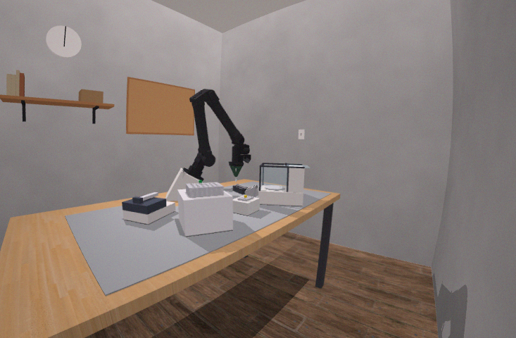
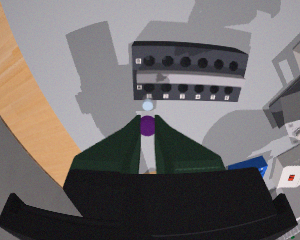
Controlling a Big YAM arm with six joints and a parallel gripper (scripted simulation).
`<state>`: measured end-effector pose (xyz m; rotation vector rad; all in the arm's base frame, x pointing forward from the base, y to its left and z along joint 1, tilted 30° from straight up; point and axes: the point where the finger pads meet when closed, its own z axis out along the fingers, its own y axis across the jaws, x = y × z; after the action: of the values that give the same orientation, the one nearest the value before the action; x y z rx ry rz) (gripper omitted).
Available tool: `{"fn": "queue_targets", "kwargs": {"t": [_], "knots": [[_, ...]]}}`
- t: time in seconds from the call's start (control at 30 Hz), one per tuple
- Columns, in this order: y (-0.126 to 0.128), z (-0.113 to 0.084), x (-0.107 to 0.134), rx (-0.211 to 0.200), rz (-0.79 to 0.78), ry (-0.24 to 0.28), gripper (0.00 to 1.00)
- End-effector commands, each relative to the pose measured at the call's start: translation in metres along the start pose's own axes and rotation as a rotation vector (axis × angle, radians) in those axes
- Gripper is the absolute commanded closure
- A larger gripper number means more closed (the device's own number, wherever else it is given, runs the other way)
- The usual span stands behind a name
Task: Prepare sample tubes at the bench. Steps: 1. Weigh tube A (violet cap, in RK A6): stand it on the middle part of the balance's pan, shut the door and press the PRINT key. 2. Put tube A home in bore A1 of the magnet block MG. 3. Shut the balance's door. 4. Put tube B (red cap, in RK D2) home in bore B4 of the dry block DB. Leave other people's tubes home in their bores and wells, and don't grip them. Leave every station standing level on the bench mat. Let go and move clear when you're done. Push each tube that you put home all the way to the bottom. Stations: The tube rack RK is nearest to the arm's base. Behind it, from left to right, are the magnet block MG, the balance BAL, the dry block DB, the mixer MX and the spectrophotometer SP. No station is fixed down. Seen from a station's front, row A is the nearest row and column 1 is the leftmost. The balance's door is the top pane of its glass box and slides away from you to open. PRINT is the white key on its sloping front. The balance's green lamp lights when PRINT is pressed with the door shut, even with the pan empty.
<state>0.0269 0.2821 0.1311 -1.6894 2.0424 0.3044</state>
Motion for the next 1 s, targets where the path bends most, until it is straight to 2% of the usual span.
{"fn": "queue_targets", "kwargs": {"t": [0.0, 0.77, 0.8, 0.87, 0.97], "knots": [[-0.0001, -0.0072, -0.0125, -0.005, 0.005, -0.028, 0.91], [-0.0015, -0.0072, -0.0115, -0.005, 0.005, -0.028, 0.91], [-0.0050, -0.0030, -0.0026, -0.001, 0.003, -0.022, 0.91], [-0.0017, -0.0072, -0.0113, -0.005, 0.005, -0.028, 0.91], [-0.0018, -0.0072, -0.0112, -0.005, 0.005, -0.028, 0.91]]}}
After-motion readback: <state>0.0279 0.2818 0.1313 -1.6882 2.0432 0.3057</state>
